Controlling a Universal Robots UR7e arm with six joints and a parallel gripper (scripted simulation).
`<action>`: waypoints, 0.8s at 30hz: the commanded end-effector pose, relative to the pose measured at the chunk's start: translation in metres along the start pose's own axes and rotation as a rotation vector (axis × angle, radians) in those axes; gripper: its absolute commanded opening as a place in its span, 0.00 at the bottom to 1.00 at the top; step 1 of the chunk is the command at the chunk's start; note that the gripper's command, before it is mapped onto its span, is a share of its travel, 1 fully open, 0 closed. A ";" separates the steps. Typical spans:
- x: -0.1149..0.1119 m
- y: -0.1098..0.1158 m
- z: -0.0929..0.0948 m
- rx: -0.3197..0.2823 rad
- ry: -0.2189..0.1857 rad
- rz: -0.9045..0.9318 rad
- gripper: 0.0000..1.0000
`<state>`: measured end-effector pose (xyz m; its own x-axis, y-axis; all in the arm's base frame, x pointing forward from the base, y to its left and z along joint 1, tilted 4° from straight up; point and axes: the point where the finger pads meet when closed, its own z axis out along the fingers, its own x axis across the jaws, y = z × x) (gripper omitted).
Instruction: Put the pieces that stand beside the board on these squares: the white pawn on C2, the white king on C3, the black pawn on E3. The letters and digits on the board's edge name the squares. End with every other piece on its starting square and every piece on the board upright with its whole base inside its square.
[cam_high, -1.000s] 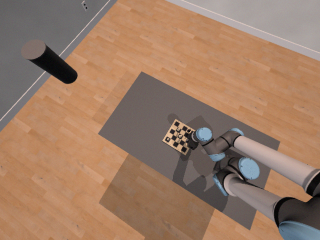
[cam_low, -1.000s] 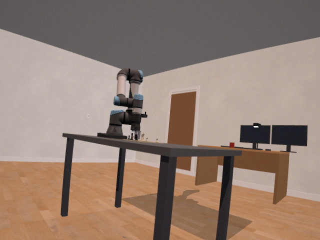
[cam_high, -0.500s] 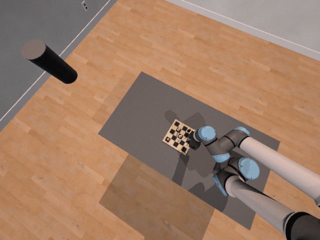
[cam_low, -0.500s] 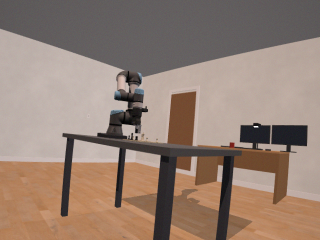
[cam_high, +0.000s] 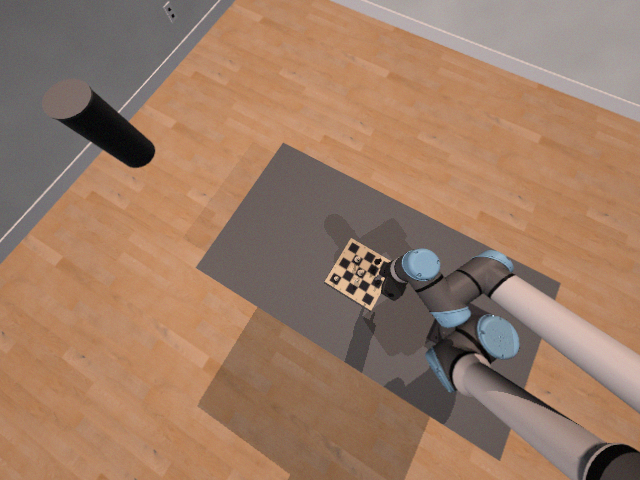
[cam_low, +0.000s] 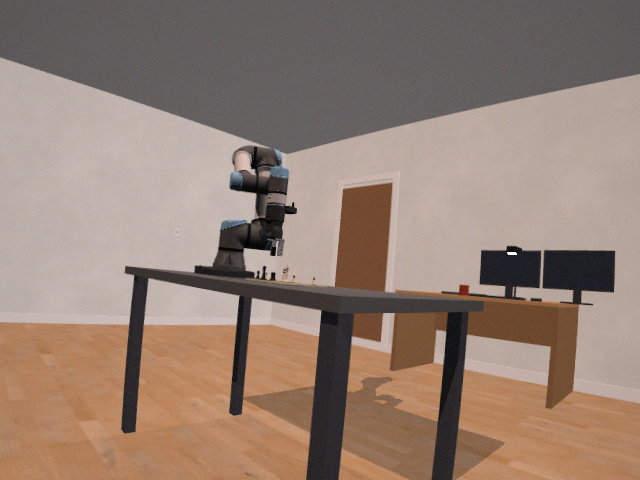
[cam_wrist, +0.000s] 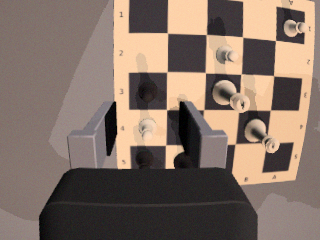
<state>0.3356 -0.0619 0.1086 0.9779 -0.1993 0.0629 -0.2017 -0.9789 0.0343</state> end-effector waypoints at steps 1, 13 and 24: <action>0.000 0.000 -0.001 0.000 0.000 0.000 1.00; 0.000 0.000 -0.001 0.000 0.000 0.000 1.00; 0.000 0.000 -0.005 0.000 0.000 0.000 1.00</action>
<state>0.3350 -0.0615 0.1103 0.9780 -0.1995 0.0609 -0.2017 -0.9789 0.0333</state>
